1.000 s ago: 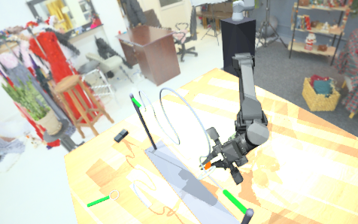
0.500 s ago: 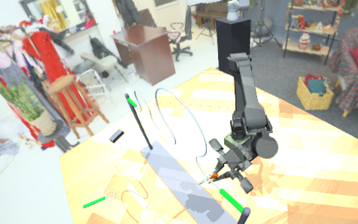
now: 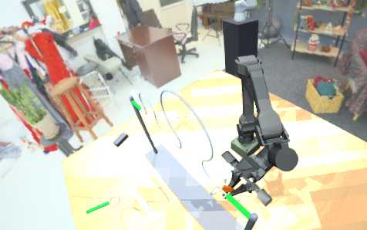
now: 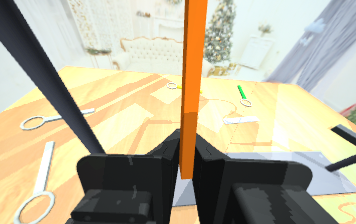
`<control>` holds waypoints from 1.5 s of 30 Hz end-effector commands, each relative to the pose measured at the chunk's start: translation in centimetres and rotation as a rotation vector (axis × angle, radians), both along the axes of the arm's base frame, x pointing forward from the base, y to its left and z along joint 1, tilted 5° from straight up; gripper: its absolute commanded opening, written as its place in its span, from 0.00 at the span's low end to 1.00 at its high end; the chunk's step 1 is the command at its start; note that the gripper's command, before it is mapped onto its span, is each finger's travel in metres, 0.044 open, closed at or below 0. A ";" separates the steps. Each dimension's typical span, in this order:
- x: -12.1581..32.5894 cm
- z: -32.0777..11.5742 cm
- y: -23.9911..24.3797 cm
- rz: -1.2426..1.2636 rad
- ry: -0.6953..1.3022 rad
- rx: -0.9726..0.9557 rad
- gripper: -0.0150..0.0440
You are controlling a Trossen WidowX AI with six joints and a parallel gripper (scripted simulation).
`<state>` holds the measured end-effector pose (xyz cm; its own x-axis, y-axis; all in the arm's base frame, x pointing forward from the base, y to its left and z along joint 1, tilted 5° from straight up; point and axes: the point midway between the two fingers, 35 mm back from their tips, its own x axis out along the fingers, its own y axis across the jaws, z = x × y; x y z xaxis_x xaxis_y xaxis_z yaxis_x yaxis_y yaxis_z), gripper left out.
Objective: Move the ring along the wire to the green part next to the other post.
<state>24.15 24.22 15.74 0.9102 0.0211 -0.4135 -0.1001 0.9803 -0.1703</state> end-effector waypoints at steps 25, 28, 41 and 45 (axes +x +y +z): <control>-0.7 -0.1 3.5 0.001 0.012 0.061 0.00; -0.8 -0.1 3.8 0.001 0.011 0.061 0.00; -1.0 -0.1 5.0 0.001 0.011 0.062 0.00; -1.1 -0.3 5.1 0.001 0.010 0.063 0.00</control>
